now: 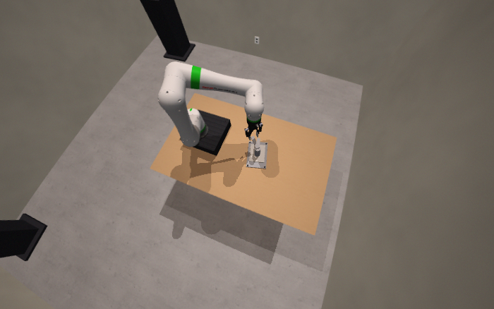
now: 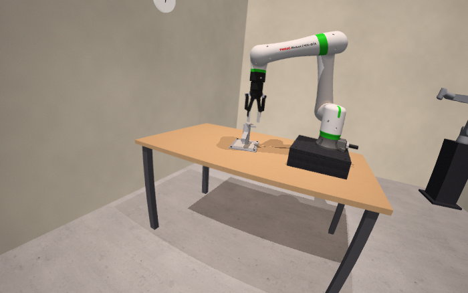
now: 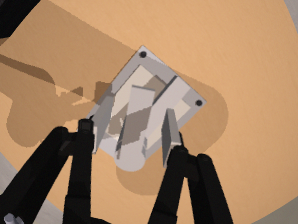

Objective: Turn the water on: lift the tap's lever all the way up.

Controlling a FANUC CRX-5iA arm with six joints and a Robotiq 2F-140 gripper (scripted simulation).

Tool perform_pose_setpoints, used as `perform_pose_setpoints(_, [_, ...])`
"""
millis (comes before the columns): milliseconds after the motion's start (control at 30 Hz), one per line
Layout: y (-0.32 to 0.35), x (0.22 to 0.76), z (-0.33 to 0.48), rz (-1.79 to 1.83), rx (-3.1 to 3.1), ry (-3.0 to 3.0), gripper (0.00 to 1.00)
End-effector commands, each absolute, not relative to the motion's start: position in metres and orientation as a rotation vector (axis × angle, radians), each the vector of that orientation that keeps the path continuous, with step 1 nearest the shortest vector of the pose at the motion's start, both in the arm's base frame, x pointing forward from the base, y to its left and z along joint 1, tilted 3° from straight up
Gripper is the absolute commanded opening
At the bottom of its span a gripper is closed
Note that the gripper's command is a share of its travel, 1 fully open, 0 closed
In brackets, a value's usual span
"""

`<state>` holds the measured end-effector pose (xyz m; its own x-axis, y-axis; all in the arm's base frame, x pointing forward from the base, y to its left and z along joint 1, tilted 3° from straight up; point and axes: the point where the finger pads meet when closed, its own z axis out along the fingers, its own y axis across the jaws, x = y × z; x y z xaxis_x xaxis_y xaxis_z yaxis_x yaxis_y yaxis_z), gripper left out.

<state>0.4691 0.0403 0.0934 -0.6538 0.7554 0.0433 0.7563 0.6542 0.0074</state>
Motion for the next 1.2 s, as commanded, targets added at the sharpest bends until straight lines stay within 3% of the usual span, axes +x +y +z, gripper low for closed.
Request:
perform_pose_setpoints(0, [0.0405,0.4693,0.0907,-0.039,-1.291,-2.824,0.39])
perform_pose_setpoints(1167, [0.0407,0.4693,0.0851,-0.039,-1.291,-2.824,0.39])
